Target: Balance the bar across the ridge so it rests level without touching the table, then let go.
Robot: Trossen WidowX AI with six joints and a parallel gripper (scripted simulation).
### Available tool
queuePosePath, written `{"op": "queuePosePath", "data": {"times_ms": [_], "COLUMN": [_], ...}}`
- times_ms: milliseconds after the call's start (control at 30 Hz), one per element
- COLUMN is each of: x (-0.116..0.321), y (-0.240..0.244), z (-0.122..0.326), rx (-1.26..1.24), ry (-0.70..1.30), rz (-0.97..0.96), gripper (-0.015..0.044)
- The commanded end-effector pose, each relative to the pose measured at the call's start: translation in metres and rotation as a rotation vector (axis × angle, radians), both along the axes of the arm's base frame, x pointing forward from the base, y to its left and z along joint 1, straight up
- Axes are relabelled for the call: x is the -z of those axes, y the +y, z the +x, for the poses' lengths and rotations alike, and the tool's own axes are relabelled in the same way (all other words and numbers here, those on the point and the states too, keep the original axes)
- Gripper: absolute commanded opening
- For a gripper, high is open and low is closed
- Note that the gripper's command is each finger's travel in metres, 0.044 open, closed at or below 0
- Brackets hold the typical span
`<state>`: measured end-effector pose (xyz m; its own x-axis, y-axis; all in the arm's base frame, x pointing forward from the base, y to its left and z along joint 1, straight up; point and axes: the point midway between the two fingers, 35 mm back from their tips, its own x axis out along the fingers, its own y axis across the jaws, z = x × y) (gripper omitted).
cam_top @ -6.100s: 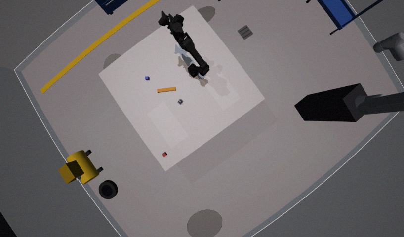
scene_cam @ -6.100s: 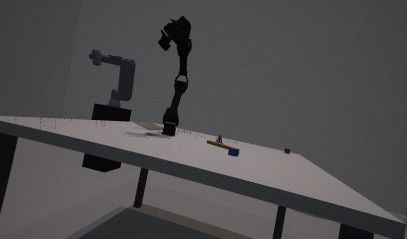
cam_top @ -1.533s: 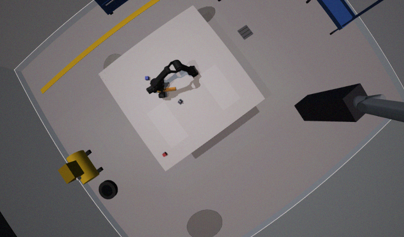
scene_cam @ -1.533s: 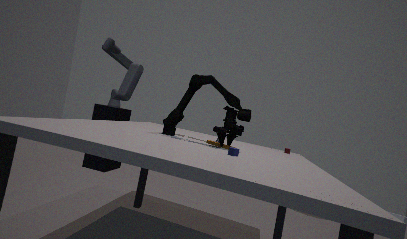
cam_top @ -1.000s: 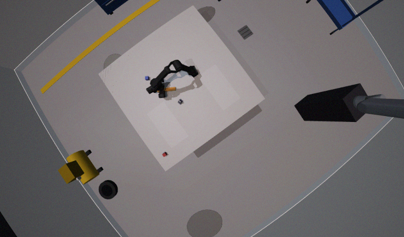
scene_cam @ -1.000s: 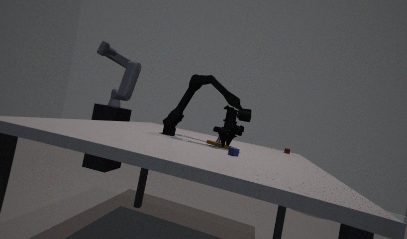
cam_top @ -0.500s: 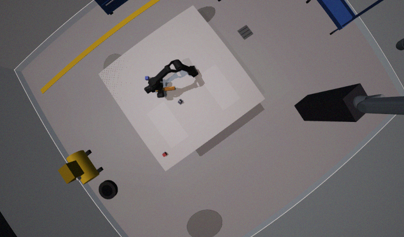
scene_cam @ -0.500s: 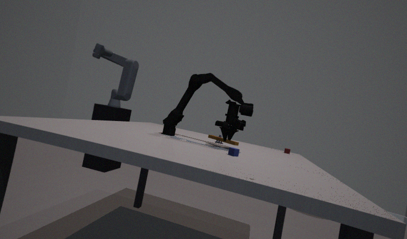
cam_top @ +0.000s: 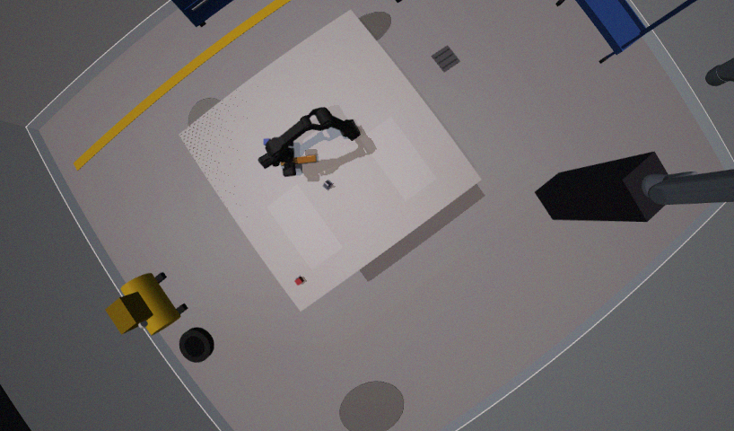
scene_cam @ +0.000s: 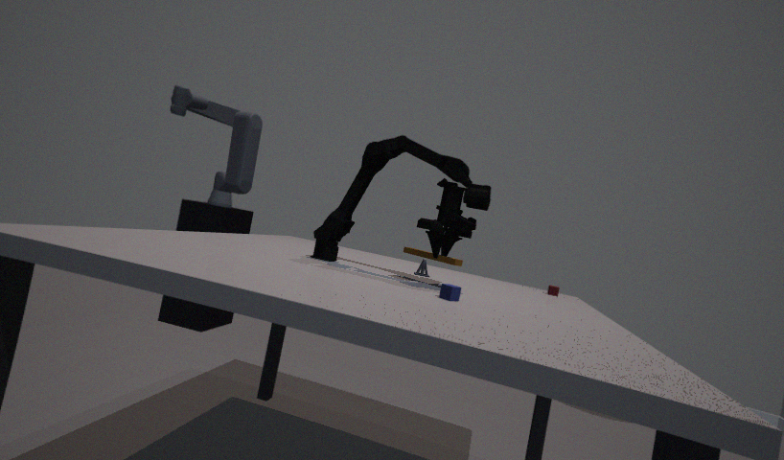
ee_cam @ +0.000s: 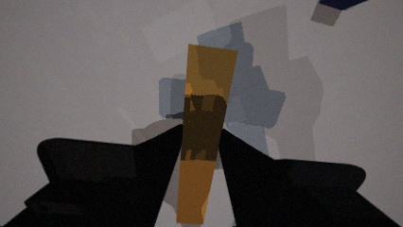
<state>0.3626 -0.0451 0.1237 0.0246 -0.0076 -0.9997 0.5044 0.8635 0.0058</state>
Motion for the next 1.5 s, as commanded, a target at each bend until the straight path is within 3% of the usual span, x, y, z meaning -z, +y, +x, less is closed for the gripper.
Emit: {"op": "queuePosePath", "data": {"times_ms": [0,333,1467], "x": [-0.015,-0.032,-0.033], "y": [0.001,0.004,0.136], "z": [-0.001,-0.004,-0.021], "rx": [-0.003,-0.014,-0.541], "ry": [-0.011,-0.01,-0.009], "rz": [0.003,0.003,0.0], "gripper": [0.0,0.0,0.0]}}
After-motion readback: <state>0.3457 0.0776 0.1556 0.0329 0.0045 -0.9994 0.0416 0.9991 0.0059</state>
